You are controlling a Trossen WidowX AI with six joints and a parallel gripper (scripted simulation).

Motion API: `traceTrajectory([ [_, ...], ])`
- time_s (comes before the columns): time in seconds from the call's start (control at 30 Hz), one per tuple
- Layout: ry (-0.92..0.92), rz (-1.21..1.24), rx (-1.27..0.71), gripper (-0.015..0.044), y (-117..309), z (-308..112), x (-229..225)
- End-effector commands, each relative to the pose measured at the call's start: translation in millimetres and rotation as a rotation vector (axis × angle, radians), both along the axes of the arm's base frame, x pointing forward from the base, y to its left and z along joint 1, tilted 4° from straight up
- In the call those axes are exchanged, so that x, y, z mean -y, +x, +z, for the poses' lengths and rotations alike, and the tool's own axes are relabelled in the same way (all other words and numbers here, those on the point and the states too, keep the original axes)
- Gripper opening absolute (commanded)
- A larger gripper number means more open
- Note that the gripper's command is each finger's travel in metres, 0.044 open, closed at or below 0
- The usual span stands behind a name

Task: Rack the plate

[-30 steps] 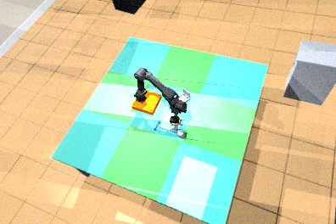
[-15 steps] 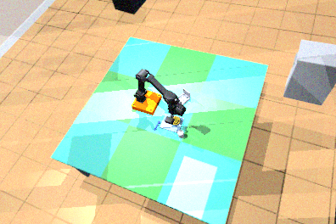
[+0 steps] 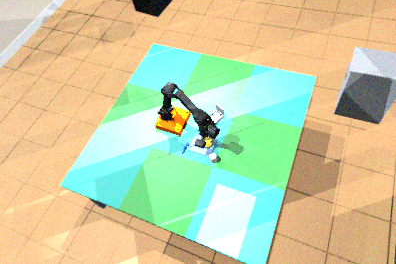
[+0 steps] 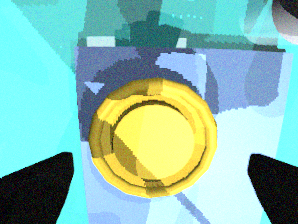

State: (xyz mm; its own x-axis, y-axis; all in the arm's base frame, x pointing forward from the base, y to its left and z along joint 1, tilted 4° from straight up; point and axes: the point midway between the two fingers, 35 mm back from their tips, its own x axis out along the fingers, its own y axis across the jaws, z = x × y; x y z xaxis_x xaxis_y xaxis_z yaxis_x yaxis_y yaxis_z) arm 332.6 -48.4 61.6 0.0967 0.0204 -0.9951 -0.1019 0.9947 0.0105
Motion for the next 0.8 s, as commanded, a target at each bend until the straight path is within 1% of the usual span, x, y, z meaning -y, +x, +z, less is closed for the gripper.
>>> traceTrajectory([
  [0.0,0.005,-0.003,0.0,0.04,0.3,-7.6,-1.2],
  [0.6,0.006,-0.003,-0.001,0.04,1.1,-36.2,-3.3],
  [0.77,0.006,-0.003,-0.001,0.04,1.0,-38.4,-3.5],
])
